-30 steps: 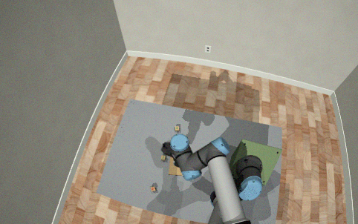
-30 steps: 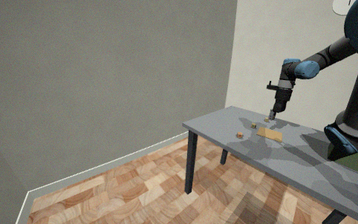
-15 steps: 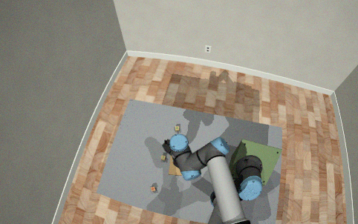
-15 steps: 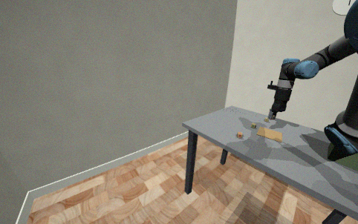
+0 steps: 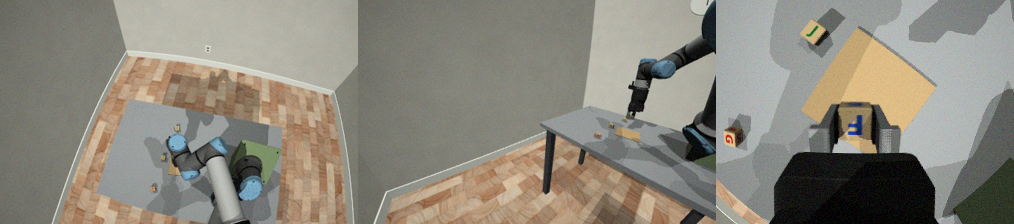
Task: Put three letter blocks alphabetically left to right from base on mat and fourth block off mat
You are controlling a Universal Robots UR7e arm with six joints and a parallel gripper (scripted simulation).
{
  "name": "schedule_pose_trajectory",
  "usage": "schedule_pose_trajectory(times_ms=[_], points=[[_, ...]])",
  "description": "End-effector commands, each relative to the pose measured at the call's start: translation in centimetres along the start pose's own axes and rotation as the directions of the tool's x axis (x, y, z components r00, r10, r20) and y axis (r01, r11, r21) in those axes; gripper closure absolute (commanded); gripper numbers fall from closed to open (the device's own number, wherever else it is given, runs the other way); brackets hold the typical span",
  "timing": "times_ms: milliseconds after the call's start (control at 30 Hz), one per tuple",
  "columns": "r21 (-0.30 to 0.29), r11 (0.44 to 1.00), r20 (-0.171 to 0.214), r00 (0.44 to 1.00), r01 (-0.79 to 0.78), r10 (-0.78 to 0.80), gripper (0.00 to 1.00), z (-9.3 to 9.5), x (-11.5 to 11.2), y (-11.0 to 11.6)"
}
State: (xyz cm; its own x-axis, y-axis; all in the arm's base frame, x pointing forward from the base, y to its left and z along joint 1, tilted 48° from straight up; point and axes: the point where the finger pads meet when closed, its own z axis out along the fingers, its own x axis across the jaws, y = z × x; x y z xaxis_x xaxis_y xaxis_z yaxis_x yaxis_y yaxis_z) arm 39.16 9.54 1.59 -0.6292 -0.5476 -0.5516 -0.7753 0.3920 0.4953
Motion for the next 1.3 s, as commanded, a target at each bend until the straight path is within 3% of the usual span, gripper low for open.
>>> schedule_pose_trajectory(times_ms=[0,67,233,567,633,1133,1200,1267], points=[[0.001,0.99,0.0,0.99,-0.138,0.138,0.51,0.0,0.2,-0.1],[0.001,0.99,0.0,0.99,-0.138,0.138,0.51,0.0,0.2,-0.1],[0.001,0.951,0.001,0.951,-0.31,0.31,0.51,-0.1,0.4,0.0],[0.001,0.815,0.001,0.815,-0.58,0.58,0.51,-0.1,0.7,0.2],[0.001,0.815,0.001,0.815,-0.58,0.58,0.51,-0.1,0.7,0.2],[0.0,0.452,0.001,0.452,-0.892,0.892,0.51,-0.1,1.0,0.9],[0.0,0.452,0.001,0.452,-0.892,0.892,0.51,-0.1,1.0,0.9],[0.0,0.376,0.001,0.376,-0.927,0.927,0.51,-0.1,1.0,1.0]])
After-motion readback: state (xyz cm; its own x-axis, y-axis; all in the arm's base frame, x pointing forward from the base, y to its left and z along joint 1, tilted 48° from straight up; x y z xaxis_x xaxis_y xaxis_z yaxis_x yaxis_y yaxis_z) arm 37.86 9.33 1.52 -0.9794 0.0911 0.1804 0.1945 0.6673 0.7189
